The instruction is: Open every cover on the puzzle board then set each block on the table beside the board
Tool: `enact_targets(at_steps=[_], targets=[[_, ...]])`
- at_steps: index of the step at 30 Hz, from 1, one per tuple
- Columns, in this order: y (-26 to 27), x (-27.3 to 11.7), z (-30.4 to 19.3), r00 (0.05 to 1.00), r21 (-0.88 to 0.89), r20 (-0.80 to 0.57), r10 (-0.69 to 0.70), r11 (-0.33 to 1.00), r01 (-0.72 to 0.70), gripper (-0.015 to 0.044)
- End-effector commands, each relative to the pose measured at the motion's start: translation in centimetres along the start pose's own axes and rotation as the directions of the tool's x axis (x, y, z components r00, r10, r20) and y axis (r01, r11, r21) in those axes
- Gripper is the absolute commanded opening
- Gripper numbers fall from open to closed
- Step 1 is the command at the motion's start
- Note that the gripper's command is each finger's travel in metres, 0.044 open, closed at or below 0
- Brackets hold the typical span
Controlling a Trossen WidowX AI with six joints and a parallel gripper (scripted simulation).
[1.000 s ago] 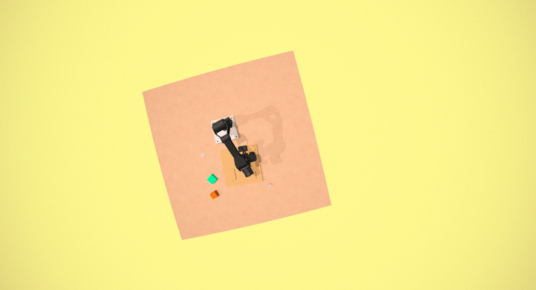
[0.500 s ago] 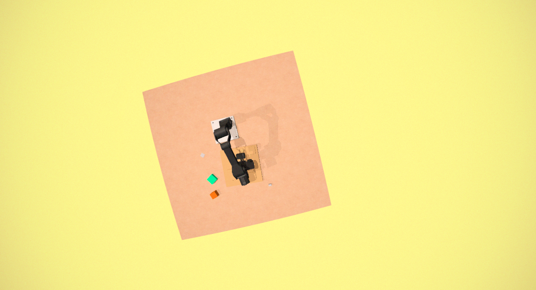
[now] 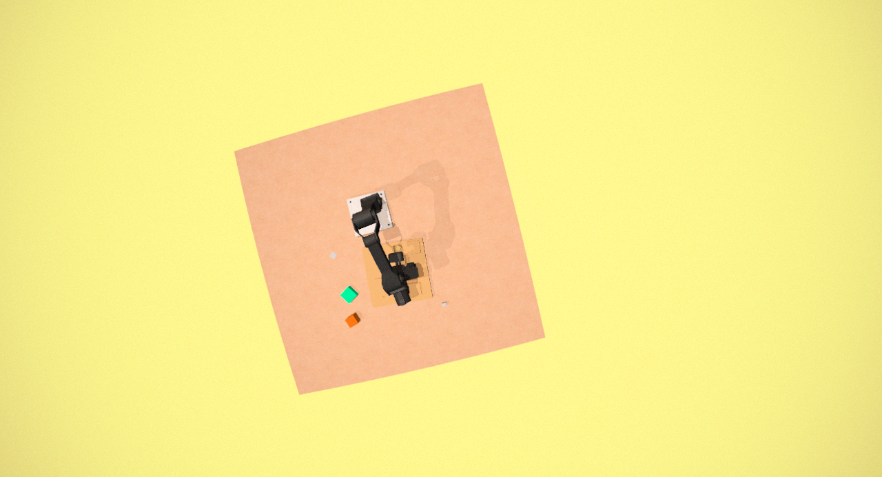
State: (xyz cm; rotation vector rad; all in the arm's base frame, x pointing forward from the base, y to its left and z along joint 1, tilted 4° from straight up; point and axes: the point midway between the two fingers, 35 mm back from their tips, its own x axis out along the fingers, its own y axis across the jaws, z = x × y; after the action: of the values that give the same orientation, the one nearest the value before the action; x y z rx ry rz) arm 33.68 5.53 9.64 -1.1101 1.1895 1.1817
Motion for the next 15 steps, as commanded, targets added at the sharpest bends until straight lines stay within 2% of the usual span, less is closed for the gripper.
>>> enact_targets(at_steps=[1,15], targets=[[-0.11,-0.09,0.05,1.0,-0.005,0.003,-0.002,1.0,0.002,0.0],[-0.14,0.15,0.06,1.0,-0.005,0.003,-0.002,1.0,0.002,0.0]])
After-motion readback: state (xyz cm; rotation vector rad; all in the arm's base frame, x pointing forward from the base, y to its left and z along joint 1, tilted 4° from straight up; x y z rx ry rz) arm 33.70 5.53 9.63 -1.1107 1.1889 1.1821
